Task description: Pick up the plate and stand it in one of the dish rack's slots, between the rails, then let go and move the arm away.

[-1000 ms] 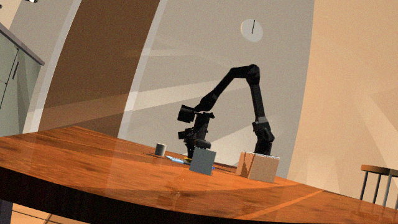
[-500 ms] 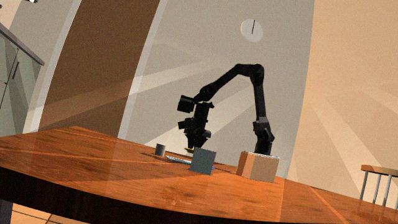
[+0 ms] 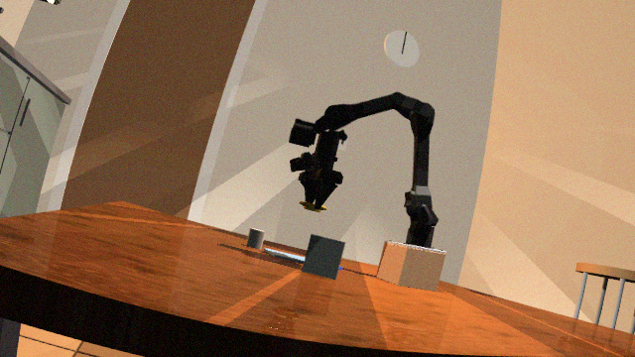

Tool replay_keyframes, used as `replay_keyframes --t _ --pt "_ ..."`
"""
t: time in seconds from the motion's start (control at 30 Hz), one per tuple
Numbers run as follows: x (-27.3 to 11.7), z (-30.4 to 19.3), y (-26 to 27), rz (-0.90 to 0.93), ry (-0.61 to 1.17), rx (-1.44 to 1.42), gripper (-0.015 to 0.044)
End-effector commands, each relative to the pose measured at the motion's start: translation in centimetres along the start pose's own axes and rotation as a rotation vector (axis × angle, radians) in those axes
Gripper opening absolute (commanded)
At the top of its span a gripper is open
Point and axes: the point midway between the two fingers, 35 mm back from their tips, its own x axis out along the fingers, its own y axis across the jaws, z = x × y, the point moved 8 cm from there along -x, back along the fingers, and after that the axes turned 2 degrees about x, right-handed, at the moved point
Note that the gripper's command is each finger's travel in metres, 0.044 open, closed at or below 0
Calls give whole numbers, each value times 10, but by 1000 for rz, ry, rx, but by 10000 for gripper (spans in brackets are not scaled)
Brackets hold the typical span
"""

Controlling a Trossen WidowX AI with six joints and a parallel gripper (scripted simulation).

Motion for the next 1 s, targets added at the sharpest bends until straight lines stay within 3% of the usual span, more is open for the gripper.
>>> replay_keyframes --t 0.0,0.2,0.7,0.97 --pt "-18 -1 0 -5 -5 1 0" --pt "-39 -2 1 -5 -5 1 0" --pt "-38 -30 84 3 -3 401 0" --pt "-31 -28 88 36 -1 397 0"
